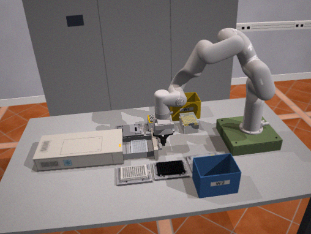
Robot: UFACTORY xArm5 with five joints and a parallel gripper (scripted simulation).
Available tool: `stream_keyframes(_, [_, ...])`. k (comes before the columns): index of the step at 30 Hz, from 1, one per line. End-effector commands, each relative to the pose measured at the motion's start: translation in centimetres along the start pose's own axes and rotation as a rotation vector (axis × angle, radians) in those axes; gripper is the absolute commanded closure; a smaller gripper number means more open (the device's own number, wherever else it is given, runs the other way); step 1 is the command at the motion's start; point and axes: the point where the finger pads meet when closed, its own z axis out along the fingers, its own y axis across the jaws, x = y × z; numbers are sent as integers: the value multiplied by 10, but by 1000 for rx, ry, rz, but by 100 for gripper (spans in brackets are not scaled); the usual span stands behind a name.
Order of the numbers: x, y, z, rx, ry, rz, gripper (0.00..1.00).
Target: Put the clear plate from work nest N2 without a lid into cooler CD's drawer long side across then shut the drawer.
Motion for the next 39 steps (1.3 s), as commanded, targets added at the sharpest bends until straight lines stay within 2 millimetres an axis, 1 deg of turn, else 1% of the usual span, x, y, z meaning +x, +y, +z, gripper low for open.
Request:
stream_keyframes(1, [0,11,-2,-5,-7,0,100])
stream_keyframes(6, [0,19,-2,-5,-7,0,100])
stream_keyframes(14, [0,22,-2,-5,-7,0,100])
stream_keyframes(39, [0,61,-2,-5,-7,0,100])
